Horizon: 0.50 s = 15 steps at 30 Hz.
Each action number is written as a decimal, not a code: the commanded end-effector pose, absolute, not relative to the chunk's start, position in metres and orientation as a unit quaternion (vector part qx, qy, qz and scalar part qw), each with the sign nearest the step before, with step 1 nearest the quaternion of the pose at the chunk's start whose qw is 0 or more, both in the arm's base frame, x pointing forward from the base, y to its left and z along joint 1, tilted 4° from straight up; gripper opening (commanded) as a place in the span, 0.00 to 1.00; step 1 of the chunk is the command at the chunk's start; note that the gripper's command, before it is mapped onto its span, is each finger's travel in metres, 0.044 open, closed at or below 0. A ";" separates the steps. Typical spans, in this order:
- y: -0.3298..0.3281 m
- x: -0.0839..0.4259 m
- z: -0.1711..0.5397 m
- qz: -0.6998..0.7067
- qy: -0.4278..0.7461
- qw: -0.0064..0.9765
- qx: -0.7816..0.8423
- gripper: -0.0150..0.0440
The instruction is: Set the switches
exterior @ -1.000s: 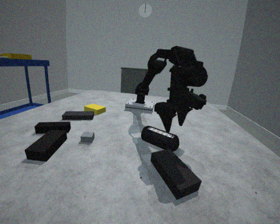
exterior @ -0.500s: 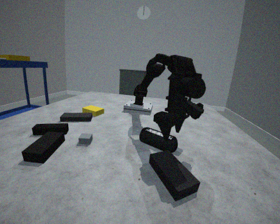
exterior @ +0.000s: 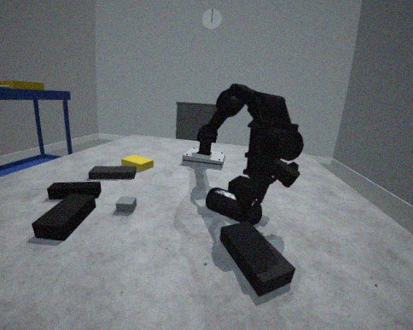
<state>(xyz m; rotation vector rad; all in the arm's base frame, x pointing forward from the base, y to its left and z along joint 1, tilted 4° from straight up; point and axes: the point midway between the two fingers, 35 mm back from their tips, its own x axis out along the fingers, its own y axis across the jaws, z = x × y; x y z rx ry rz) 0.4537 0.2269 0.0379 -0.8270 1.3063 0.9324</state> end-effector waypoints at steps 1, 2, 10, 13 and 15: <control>0.227 0.454 0.028 0.410 0.569 0.611 -0.368 1.00; 0.227 0.454 0.028 0.410 0.569 0.611 -0.368 1.00; 0.227 0.454 0.028 0.410 0.569 0.611 -0.368 0.81; 0.227 0.454 0.028 0.410 0.569 0.611 -0.368 0.81; 0.227 0.454 0.028 0.410 0.569 0.611 -0.368 0.81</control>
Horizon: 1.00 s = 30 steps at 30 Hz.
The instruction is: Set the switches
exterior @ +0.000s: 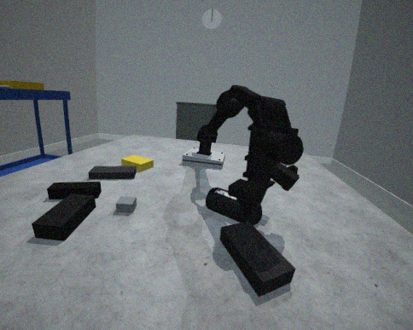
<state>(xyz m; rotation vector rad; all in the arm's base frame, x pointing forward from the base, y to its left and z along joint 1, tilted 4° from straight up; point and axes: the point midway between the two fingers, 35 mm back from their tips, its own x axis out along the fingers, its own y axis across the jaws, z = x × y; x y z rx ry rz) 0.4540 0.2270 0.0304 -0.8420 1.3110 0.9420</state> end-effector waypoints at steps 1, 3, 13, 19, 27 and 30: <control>0.227 0.454 0.028 0.410 0.569 0.611 -0.368 0.81; 0.227 0.454 0.028 0.410 0.569 0.611 -0.368 0.81; 0.225 0.453 0.033 0.410 0.568 0.611 -0.368 0.82; 0.224 0.453 0.037 0.410 0.568 0.612 -0.368 0.82; 0.222 0.453 0.041 0.410 0.567 0.612 -0.368 0.82; 0.222 0.452 0.043 0.410 0.567 0.612 -0.368 0.82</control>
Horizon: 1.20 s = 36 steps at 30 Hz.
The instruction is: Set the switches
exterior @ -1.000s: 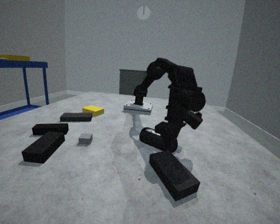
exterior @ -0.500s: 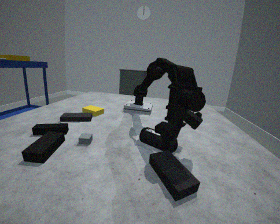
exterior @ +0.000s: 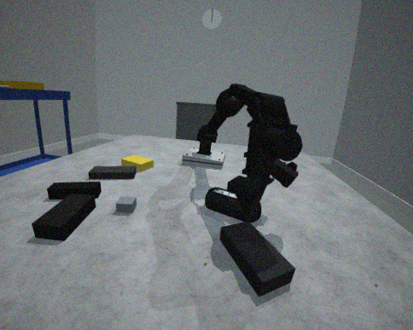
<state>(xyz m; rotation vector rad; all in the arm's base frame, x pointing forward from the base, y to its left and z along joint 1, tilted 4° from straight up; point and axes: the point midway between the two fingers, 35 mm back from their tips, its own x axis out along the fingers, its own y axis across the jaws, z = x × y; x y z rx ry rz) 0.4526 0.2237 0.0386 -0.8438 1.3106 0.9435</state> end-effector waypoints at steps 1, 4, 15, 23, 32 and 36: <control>0.221 0.452 0.043 0.410 0.567 0.612 -0.368 0.82; 0.221 0.452 0.044 0.410 0.567 0.612 -0.368 0.82; 0.218 0.451 0.051 0.410 0.567 0.613 -0.368 0.82; 0.215 0.450 0.057 0.410 0.567 0.613 -0.368 0.82; 0.212 0.449 0.063 0.410 0.567 0.613 -0.368 0.82; 0.210 0.448 0.066 0.410 0.567 0.612 -0.368 0.82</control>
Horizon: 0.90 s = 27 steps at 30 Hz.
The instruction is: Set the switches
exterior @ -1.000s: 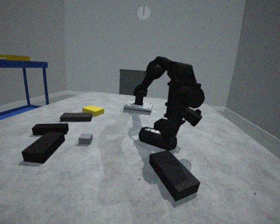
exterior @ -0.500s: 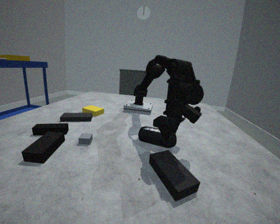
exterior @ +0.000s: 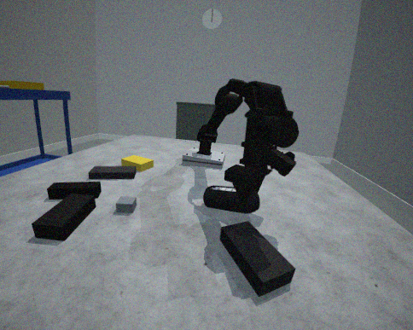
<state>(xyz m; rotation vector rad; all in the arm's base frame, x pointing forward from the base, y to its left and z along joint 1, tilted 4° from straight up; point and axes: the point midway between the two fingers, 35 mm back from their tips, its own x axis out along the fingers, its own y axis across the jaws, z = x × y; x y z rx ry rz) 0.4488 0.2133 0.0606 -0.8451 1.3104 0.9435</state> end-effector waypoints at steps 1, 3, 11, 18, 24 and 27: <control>0.210 0.448 0.066 0.410 0.567 0.612 -0.368 0.82; 0.209 0.448 0.068 0.410 0.567 0.612 -0.368 0.82; 0.205 0.447 0.073 0.410 0.568 0.611 -0.368 0.82; 0.202 0.446 0.077 0.410 0.569 0.611 -0.368 0.82; 0.199 0.445 0.081 0.410 0.570 0.610 -0.368 0.82; 0.197 0.444 0.083 0.410 0.570 0.609 -0.368 0.82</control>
